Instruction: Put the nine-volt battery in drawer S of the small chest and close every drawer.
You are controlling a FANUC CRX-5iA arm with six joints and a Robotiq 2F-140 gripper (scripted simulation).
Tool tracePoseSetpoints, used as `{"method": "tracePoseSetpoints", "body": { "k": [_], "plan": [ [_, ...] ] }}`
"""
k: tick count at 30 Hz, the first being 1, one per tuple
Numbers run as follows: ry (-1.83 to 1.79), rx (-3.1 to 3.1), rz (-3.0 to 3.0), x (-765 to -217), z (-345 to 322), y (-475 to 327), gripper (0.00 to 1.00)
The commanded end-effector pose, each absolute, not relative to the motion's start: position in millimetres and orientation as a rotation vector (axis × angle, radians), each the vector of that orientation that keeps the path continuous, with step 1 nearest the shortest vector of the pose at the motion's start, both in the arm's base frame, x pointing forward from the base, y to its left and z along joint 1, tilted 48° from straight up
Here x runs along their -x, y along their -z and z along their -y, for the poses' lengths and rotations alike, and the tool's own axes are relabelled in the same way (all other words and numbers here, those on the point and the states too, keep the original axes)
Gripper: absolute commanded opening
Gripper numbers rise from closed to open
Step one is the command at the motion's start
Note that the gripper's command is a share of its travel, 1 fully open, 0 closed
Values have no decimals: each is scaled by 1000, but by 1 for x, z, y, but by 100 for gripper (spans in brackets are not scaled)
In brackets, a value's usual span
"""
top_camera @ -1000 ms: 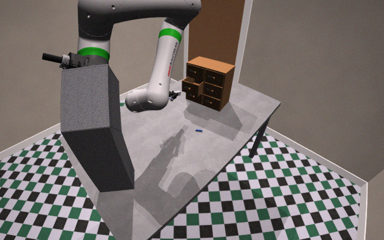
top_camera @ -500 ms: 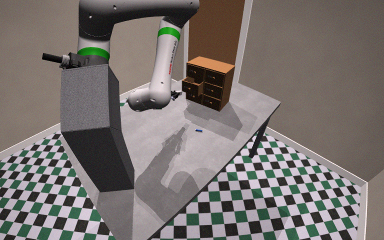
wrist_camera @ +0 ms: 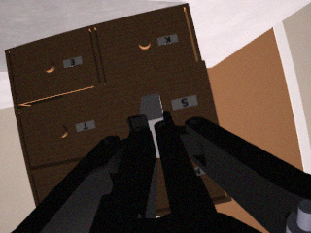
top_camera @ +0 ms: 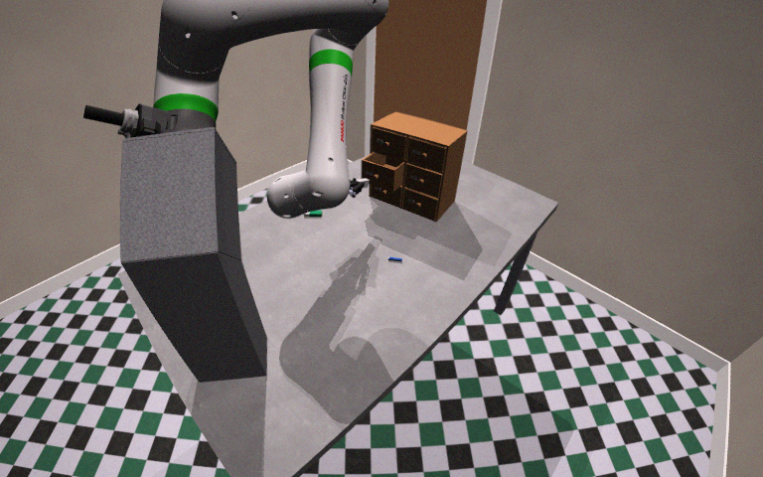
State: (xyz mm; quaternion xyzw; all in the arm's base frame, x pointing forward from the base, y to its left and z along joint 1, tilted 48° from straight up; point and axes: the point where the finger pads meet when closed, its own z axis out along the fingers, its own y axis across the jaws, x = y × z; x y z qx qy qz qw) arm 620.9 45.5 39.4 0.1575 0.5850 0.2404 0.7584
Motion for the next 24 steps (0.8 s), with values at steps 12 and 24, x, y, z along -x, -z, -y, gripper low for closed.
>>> {"method": "tracePoseSetpoints", "body": {
  "k": [12, 24],
  "plan": [
    [-524, -343, -1275, -629, -46, -42, 0],
    [-524, -343, -1275, -629, -46, -42, 0]
  ]
}}
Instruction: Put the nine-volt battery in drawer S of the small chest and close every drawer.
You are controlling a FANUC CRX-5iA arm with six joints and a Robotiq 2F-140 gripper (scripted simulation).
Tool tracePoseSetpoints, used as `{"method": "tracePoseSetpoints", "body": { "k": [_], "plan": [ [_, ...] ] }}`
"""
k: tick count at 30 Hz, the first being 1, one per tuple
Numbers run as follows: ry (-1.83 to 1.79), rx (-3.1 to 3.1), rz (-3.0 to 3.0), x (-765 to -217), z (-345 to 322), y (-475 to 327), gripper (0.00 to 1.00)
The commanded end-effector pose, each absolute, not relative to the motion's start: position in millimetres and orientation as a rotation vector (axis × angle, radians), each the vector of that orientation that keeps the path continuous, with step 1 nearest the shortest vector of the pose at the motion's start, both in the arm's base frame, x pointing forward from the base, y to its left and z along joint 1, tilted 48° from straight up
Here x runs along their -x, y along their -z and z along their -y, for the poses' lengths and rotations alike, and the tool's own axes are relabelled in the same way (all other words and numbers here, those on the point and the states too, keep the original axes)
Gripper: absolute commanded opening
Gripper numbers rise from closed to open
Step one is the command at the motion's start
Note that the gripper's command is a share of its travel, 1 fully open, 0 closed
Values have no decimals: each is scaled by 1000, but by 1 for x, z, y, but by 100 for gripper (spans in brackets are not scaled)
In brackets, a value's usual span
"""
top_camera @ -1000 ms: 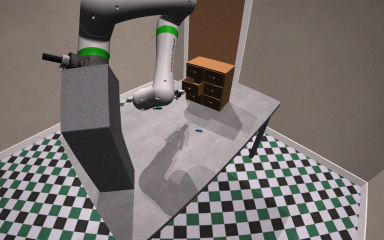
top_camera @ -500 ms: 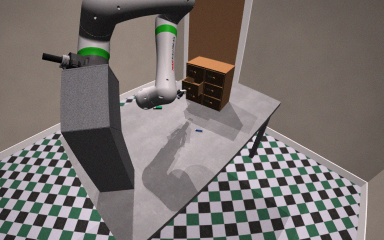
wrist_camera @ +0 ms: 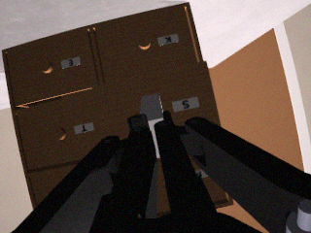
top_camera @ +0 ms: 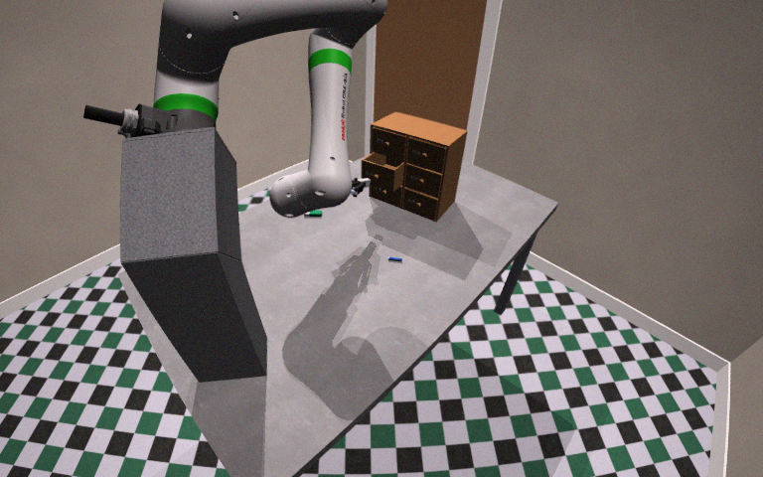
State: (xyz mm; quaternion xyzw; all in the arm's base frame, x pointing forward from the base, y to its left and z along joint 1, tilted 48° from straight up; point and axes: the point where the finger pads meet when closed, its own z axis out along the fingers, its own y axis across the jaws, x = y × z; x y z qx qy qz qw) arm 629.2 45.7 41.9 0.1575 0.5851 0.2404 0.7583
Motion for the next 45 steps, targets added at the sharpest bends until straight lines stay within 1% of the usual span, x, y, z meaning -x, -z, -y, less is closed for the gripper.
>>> {"method": "tracePoseSetpoints", "body": {
  "k": [1, 24, 45],
  "plan": [
    [-524, -343, -1275, -629, -46, -42, 0],
    [-524, -343, -1275, -632, -45, -43, 0],
    [-524, -343, -1275, -646, -43, -53, 0]
  ]
}}
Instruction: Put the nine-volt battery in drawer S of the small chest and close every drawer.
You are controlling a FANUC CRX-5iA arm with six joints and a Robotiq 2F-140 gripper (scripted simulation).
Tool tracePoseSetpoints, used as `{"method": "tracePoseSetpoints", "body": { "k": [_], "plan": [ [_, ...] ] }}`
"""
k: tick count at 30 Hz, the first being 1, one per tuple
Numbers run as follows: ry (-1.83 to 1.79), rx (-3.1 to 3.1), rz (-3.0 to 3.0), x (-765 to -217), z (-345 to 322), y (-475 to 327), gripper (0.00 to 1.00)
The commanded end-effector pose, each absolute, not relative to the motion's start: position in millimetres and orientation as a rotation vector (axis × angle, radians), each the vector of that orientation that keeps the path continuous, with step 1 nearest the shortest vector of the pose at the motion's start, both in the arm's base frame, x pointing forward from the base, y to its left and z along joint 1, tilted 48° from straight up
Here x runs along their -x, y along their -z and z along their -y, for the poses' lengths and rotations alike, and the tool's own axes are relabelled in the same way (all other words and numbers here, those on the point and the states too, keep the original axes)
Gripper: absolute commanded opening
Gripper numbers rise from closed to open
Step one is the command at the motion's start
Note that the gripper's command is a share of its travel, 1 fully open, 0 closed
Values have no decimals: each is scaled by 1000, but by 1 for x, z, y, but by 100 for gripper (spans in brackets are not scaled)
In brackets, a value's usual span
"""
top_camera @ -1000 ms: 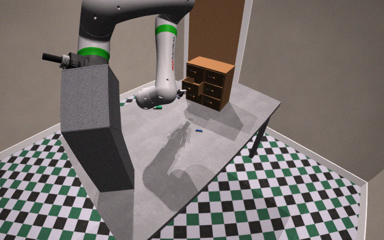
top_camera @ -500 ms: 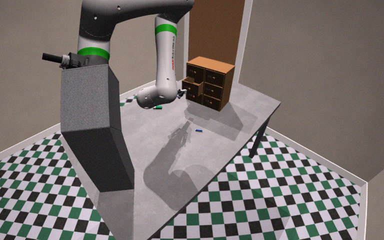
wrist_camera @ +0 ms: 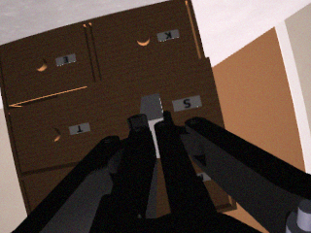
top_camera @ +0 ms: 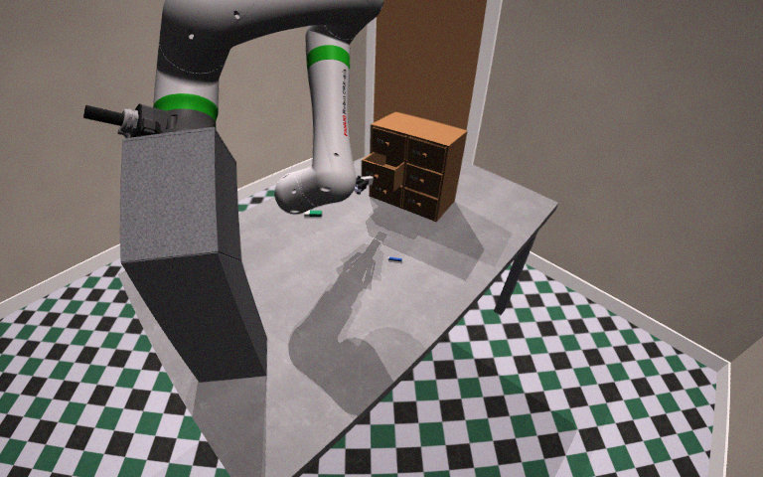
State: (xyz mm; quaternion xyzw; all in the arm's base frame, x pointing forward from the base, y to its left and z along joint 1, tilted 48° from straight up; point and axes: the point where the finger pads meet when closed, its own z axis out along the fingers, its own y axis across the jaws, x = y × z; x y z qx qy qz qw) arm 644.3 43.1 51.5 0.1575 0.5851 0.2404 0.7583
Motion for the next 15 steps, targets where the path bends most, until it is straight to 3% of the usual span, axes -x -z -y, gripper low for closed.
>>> {"method": "tracePoseSetpoints", "body": {
  "k": [1, 15],
  "plan": [
    [-524, -343, -1275, -648, -42, -54, 0],
    [-524, -343, -1275, -665, -39, -64, 0]
  ]
}}
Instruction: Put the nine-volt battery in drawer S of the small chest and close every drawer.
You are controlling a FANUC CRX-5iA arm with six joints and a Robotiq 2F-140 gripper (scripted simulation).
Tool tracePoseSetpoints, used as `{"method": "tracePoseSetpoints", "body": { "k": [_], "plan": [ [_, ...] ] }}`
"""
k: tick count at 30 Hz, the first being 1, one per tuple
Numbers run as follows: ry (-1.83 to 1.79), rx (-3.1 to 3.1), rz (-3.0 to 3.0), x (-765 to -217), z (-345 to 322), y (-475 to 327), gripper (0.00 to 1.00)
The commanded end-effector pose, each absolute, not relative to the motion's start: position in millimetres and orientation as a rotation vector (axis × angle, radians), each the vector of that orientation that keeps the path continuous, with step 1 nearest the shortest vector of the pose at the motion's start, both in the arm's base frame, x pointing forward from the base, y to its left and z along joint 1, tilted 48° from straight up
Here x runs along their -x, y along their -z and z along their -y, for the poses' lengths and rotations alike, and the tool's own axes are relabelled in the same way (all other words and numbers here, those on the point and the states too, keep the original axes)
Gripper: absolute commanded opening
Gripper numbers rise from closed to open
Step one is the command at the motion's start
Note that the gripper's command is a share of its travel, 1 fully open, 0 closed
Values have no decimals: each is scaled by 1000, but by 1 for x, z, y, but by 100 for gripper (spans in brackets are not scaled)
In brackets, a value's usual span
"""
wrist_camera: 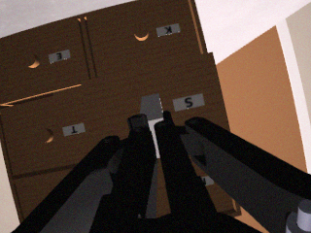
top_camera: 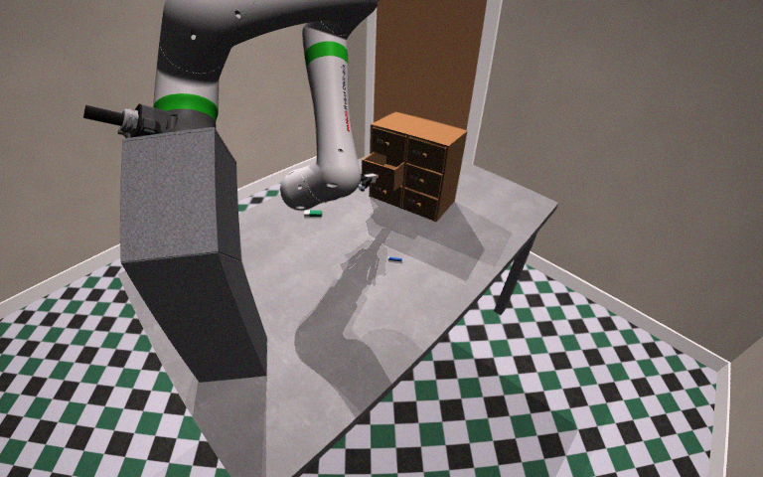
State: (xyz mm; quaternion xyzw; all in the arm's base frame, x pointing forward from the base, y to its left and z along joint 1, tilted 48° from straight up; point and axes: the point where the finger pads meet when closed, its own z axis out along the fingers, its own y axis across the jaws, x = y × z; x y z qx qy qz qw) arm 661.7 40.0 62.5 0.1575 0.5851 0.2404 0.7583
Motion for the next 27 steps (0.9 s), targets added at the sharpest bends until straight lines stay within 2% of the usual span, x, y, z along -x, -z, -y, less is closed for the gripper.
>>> {"method": "tracePoseSetpoints", "body": {
  "k": [1, 27],
  "plan": [
    [-524, -343, -1275, -666, -39, -65, 0],
    [-524, -343, -1275, -702, -33, -88, 0]
  ]
}}
